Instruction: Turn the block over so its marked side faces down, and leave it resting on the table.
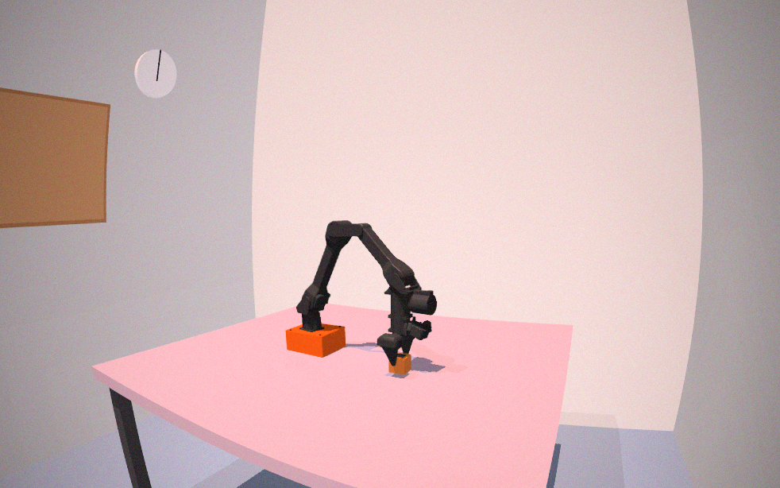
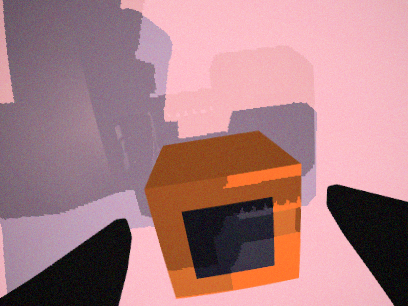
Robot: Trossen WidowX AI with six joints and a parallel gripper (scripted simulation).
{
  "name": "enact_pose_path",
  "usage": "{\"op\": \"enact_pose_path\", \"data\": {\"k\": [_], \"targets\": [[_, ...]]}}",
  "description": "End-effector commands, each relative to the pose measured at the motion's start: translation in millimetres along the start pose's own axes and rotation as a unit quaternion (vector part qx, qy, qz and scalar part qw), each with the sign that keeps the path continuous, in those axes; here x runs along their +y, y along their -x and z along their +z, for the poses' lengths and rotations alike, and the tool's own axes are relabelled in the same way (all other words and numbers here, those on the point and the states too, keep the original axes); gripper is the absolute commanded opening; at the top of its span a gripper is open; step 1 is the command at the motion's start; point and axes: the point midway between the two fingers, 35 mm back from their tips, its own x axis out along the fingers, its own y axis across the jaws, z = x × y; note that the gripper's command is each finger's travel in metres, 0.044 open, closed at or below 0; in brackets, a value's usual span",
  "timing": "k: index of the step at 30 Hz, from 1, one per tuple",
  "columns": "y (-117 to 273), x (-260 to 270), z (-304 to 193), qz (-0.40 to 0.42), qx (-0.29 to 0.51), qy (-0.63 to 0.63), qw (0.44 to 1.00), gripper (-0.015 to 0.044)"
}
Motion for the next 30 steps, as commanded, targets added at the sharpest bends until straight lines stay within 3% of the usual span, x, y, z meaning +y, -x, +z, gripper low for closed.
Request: {"op": "enact_pose_path", "data": {"k": [1, 6, 25, 29, 30], "targets": [[-4.2, 0.7, -0.2, 0.002, 0.001, 0.002, 1.0, 0.0361], [-4.2, 0.7, -0.2, 0.002, 0.001, 0.002, 1.0, 0.023], [-4.2, 0.7, -0.2, 0.002, 0.001, 0.002, 1.0, 0.0103], [14.8, 0.5, 0.3, 0.002, 0.001, 0.002, 1.0, 0.0], [21.0, 0.5, 0.2, 0.002, 0.001, 0.002, 1.0, 0.0]]}}
